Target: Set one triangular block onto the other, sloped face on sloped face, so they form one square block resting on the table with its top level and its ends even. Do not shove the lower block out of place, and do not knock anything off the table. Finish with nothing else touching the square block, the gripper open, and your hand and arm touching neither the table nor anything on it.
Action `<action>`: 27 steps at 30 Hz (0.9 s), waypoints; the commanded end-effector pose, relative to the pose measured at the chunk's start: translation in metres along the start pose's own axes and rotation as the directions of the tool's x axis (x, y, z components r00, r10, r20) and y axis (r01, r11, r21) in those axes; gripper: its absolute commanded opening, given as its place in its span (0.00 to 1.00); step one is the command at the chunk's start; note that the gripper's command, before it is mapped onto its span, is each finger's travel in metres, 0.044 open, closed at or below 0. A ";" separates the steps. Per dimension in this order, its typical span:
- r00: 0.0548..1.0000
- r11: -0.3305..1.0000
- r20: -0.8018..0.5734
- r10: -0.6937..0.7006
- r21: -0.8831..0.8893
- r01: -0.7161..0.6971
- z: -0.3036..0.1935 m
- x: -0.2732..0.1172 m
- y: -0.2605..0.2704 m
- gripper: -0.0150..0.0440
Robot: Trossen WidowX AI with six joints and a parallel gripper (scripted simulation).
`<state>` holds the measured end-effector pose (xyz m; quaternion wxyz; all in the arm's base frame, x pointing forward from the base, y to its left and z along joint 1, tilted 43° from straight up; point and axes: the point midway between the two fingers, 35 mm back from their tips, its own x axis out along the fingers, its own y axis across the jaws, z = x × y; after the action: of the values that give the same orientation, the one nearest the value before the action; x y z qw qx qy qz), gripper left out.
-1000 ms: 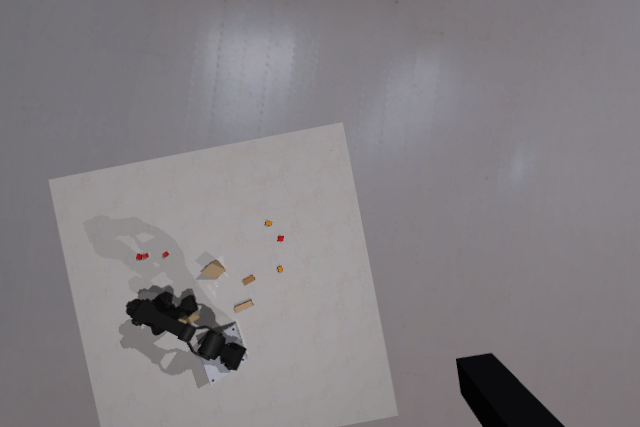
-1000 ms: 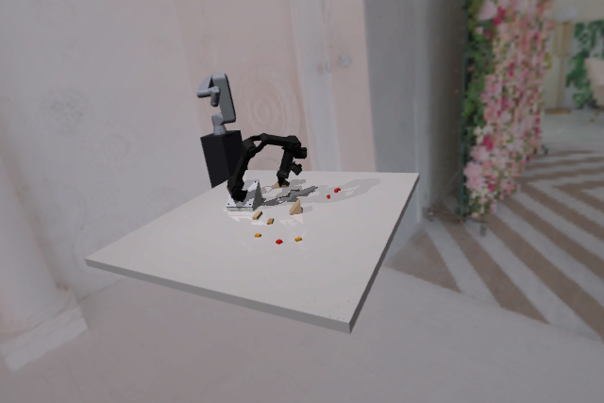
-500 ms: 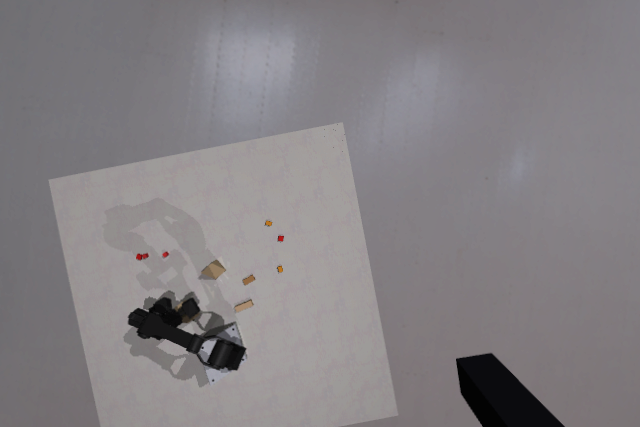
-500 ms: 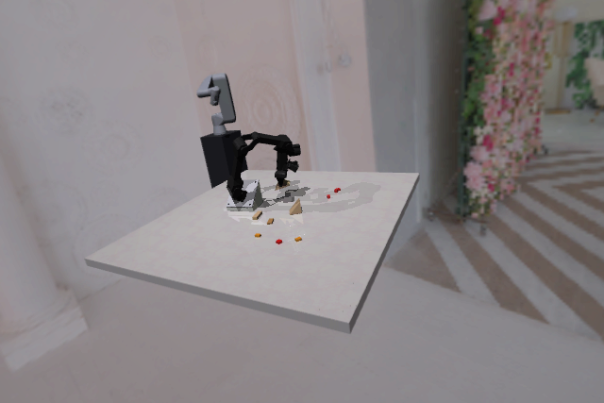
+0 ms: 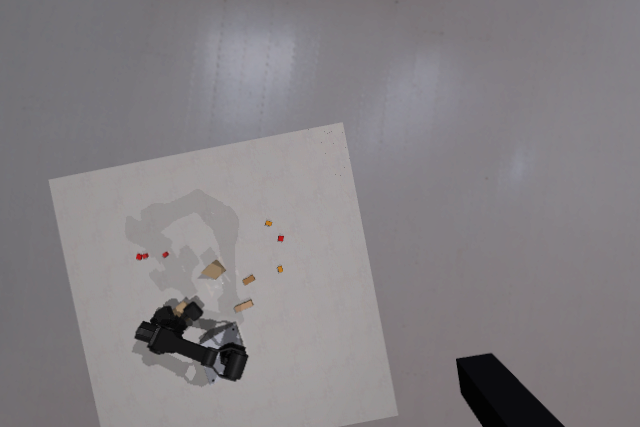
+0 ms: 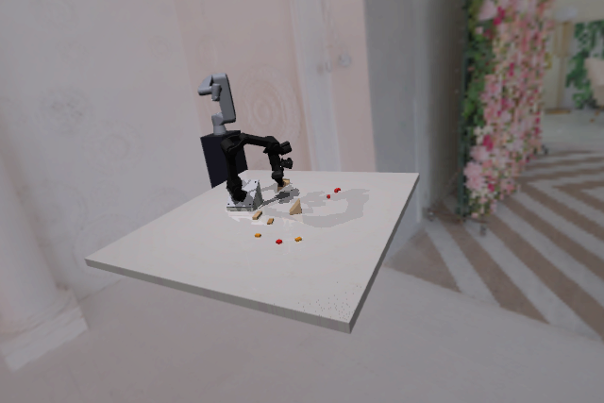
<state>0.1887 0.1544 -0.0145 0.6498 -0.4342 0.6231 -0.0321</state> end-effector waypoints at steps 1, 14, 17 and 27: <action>0.996 1.000 0.084 -0.003 -0.017 0.005 -0.002 -0.002 -0.001 0.25; 0.962 0.999 0.271 -0.010 -0.044 0.023 -0.010 -0.003 -0.003 0.25; 0.962 0.999 0.271 -0.010 -0.044 0.023 -0.010 -0.003 -0.004 0.25; 0.963 0.999 0.270 -0.001 -0.047 0.014 0.002 -0.020 -0.038 0.25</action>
<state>0.1958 0.1444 0.0097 0.7132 -0.4545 0.5322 0.0378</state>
